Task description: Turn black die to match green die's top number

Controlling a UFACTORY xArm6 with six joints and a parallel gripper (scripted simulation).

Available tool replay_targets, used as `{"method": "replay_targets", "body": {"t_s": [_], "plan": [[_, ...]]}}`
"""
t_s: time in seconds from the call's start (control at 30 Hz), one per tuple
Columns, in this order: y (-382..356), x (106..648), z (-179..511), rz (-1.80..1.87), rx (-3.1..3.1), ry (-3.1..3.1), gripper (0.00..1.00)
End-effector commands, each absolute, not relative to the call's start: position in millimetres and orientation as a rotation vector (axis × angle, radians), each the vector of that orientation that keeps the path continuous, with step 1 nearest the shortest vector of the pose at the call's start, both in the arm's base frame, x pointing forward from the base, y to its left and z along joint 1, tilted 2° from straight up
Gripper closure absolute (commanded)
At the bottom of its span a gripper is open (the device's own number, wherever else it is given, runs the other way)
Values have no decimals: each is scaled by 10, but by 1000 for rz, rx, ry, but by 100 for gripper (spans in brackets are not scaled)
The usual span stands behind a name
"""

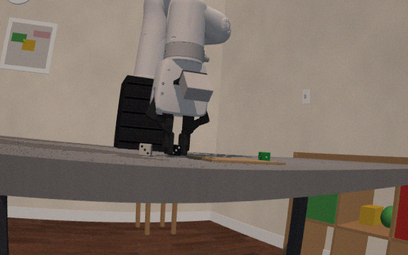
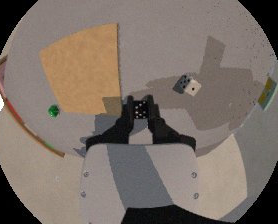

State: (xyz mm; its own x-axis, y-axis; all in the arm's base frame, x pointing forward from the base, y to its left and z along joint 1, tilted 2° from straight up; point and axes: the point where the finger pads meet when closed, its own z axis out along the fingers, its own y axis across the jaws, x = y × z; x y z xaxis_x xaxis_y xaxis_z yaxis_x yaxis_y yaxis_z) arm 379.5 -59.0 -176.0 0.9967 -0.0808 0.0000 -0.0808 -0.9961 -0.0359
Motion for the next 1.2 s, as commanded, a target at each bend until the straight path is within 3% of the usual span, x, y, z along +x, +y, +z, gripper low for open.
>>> {"method": "replay_targets", "body": {"t_s": [0.0, 0.8, 1.17], "plan": [[-593, 3812, -1720, -7, -3104, 126, 85], [-624, 3807, -829, -7, -3104, 126, 85], [-626, 3807, -778, -7, -3104, 126, 85]]}}
